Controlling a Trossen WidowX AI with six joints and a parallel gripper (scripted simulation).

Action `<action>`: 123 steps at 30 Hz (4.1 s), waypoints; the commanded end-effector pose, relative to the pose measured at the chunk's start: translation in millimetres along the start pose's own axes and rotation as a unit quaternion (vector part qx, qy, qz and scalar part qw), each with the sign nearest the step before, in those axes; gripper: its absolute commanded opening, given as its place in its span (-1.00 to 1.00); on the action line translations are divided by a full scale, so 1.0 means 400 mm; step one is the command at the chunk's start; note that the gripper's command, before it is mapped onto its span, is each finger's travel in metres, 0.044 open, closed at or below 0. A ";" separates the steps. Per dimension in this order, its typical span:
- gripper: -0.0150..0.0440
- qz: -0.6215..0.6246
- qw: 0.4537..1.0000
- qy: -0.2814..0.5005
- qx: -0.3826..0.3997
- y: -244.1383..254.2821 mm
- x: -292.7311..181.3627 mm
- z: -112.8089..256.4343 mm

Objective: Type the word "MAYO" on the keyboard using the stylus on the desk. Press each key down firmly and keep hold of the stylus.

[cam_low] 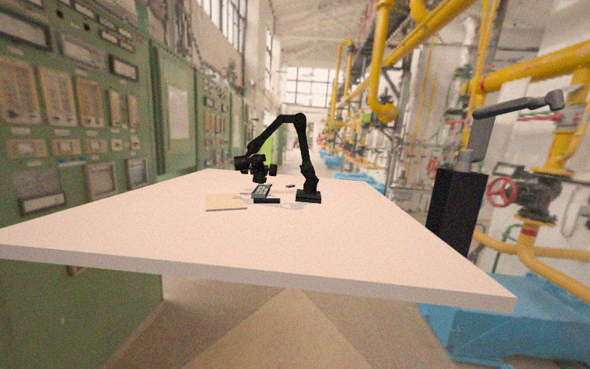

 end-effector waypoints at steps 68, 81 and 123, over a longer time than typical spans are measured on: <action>-0.30 0.011 1.000 0.002 -0.023 0.006 -0.018 0.058; -0.49 0.064 0.992 0.008 -0.108 0.033 0.043 0.193; -0.49 0.133 0.966 0.016 -0.221 0.112 0.190 0.313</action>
Point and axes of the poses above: the point midway between the two fingers, 35 mm back from their tips, its own z axis back along the fingers, its own y axis across the jaws, x = y × z, the point moved 8 cm from there along z, back along the fingers, and after that the axes turned 5 degrees about z, right-handed, at the moved point
